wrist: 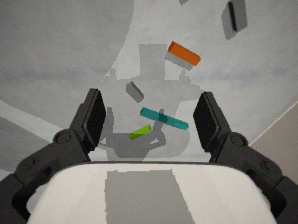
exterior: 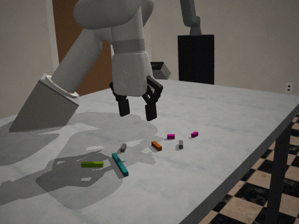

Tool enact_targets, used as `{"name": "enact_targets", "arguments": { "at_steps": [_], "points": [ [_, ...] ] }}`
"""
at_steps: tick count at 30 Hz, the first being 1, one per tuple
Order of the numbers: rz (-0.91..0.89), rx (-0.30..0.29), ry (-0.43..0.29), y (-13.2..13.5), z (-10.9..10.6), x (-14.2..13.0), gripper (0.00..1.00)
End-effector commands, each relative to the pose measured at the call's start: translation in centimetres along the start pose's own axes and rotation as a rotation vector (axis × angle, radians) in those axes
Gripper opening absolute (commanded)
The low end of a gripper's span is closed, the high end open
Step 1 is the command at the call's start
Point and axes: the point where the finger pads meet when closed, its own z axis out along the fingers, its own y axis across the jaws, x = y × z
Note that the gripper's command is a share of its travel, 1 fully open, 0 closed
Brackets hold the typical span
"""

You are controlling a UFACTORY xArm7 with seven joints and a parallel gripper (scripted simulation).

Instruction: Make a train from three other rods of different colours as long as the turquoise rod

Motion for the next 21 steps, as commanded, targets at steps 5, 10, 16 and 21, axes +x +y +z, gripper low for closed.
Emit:
{"name": "enact_targets", "arguments": {
  "at_steps": [5,10,16,21],
  "points": [
    [0.276,0.032,-0.004,1.3,0.1,-2.2,1.00],
    [0.445,0.036,-0.013,1.8,0.2,-3.7,1.00],
    [0.671,0.043,-0.030,2.4,0.5,-5.7,1.00],
    [0.754,0.046,-0.038,2.6,0.6,-6.5,1.00]
  ]
}}
